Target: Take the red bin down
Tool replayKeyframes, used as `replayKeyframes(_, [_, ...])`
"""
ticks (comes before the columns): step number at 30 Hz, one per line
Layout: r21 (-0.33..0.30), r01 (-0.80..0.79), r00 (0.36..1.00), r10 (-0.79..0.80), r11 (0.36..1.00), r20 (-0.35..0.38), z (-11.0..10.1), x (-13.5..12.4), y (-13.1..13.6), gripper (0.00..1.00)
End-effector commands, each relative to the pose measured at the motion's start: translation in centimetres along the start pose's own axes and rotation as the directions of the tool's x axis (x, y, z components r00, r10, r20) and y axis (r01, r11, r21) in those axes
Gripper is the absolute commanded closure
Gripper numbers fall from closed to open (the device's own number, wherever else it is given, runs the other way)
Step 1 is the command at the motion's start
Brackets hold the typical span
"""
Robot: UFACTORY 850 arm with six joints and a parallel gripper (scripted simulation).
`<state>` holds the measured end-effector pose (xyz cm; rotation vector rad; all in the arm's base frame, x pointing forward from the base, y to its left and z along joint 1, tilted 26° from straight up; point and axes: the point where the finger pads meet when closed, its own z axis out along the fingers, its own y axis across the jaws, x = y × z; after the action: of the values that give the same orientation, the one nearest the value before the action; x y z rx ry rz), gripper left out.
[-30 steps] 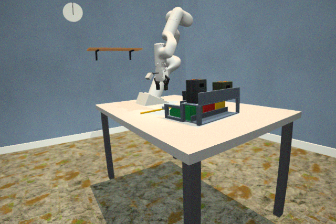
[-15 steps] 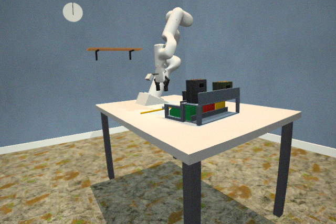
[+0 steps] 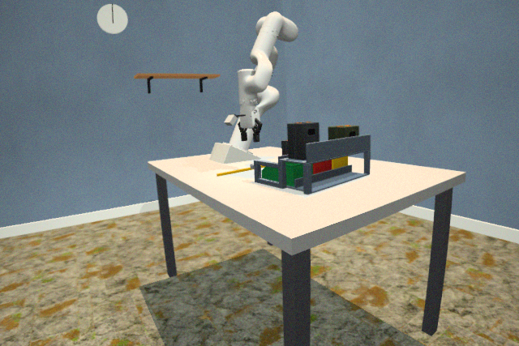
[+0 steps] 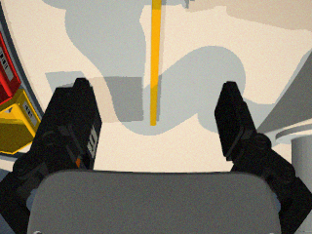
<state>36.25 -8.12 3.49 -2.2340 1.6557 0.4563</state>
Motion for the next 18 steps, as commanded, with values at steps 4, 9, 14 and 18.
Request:
replayKeyframes(4, [0.001, 0.000, 1.000, 0.000, 1.000, -0.001, 0.2, 0.0, -0.1, 0.00])
replayKeyframes(9, [0.001, 0.000, 1.000, 0.000, 1.000, -0.001, 0.2, 0.0, -0.1, 0.00])
replayKeyframes(14, [0.001, 0.000, 1.000, 0.000, 1.000, -0.001, 0.2, 0.0, -0.1, 0.00])
replayKeyframes(18, [0.001, 0.000, 1.000, 0.000, 1.000, -0.001, 0.2, -0.3, -2.0, 0.00])
